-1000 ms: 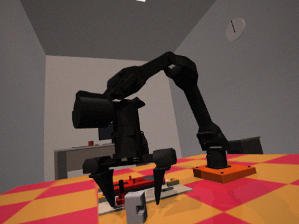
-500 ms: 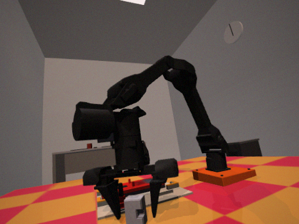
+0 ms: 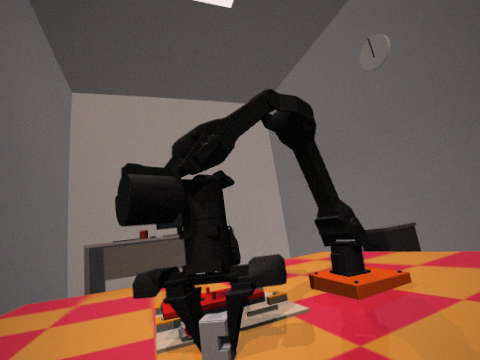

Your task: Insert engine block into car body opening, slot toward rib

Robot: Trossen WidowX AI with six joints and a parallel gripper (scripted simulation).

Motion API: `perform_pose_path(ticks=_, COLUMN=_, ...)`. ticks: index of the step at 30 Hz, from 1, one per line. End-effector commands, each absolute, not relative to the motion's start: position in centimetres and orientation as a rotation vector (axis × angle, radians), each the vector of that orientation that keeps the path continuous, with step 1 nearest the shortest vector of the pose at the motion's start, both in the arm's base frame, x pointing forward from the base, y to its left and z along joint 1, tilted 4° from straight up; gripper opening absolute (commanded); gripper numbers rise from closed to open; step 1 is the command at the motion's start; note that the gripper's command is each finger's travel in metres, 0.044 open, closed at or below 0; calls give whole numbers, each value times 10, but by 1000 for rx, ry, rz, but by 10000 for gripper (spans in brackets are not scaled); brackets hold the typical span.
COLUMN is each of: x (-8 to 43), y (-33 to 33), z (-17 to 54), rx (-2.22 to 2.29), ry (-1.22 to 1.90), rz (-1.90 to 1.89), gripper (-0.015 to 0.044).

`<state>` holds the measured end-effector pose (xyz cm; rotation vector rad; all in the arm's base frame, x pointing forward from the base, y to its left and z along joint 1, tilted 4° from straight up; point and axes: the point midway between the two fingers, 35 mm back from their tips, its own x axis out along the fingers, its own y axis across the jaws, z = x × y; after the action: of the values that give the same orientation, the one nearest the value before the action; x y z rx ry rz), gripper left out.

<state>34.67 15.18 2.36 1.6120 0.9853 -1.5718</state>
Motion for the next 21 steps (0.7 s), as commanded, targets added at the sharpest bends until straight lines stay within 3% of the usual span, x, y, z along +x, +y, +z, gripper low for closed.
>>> perform_pose_path(ticks=1, x=348, y=152, z=30, rx=1617, ry=982, rz=-1574, gripper=0)
perform_pose_path(ticks=21, x=356, y=148, z=93, rx=1616, ry=982, rz=-1572, gripper=0)
